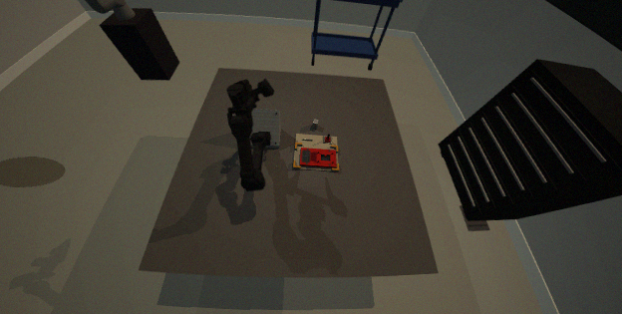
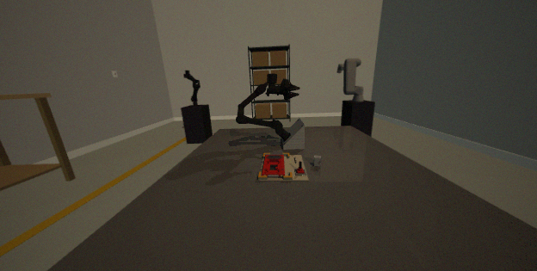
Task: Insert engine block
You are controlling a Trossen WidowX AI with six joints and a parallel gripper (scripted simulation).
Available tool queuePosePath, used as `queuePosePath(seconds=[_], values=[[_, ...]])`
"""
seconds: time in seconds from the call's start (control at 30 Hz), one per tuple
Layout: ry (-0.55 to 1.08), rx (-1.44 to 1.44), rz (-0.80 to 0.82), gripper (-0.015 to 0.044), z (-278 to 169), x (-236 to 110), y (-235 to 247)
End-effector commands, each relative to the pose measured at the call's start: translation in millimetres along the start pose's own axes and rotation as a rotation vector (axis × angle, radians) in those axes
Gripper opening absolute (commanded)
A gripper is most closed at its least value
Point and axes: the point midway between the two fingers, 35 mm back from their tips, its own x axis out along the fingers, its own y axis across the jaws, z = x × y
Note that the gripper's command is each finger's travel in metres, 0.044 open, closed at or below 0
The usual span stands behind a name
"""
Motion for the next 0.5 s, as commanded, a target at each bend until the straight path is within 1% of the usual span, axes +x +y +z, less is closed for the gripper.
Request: queuePosePath(seconds=[0.0, 0.03, 0.17, 0.33, 0.47], values=[[0.000, 0.000, 0.000, 0.0426, 0, 0, 0], [0.002, -0.001, -0.001, 0.0440, 0, 0, 0], [0.054, -0.012, -0.017, 0.0440, -5, 9, -10], [0.182, -0.040, -0.044, 0.0440, -20, 28, -34], [0.282, -0.090, -0.031, 0.0440, -34, 42, -49]])
